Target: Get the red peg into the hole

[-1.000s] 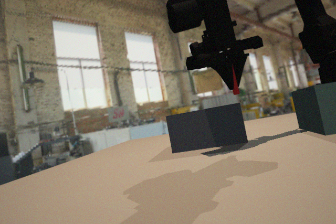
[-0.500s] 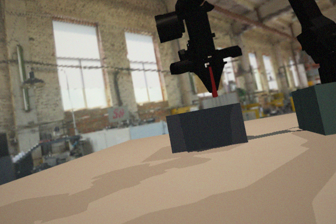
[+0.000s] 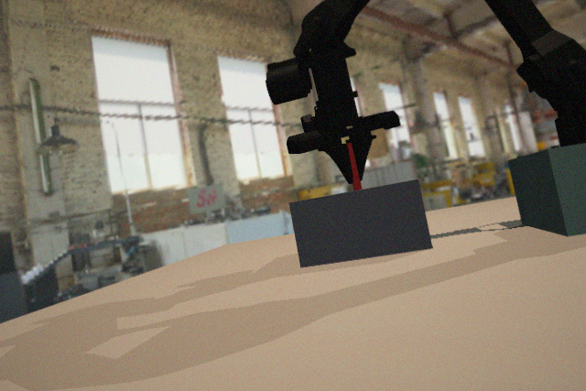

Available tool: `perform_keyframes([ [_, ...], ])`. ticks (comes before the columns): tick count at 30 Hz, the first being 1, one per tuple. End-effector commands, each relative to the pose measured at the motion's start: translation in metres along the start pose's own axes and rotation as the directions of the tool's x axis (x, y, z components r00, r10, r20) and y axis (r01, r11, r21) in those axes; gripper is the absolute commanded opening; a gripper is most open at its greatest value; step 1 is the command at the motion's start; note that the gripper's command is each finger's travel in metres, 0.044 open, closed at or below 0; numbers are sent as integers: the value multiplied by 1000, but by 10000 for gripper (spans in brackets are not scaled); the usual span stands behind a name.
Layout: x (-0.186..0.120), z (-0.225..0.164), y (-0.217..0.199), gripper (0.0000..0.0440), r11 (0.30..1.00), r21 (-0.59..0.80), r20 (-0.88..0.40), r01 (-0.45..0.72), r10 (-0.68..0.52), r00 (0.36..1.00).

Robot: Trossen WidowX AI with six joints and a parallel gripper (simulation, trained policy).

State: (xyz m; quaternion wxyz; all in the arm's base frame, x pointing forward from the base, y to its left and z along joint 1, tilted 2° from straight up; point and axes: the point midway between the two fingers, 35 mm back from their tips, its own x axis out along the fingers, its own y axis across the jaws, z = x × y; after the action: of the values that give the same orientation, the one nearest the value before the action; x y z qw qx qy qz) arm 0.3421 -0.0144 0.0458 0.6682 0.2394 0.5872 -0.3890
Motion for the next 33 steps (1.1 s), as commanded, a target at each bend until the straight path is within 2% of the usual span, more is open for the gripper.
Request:
perform_keyframes([
  [1,9,6,4,0,999,-26,-16,-20,20,1000],
  [4,21,7,3,22,998,-51,-41,-24,22,999],
  [9,38,5,2,140,997,-77,-89,-24,17,996],
  [11,42,9,4,154,995,-89,-100,-33,24,995],
  [12,43,12,5,159,994,-98,-101,-40,30,994],
  [19,40,30,18,305,992,-92,-130,-85,73,989],
  [26,34,48,38,432,985,-94,-157,-146,130,979],
  [33,20,65,65,440,965,-95,-154,-243,227,962],
])
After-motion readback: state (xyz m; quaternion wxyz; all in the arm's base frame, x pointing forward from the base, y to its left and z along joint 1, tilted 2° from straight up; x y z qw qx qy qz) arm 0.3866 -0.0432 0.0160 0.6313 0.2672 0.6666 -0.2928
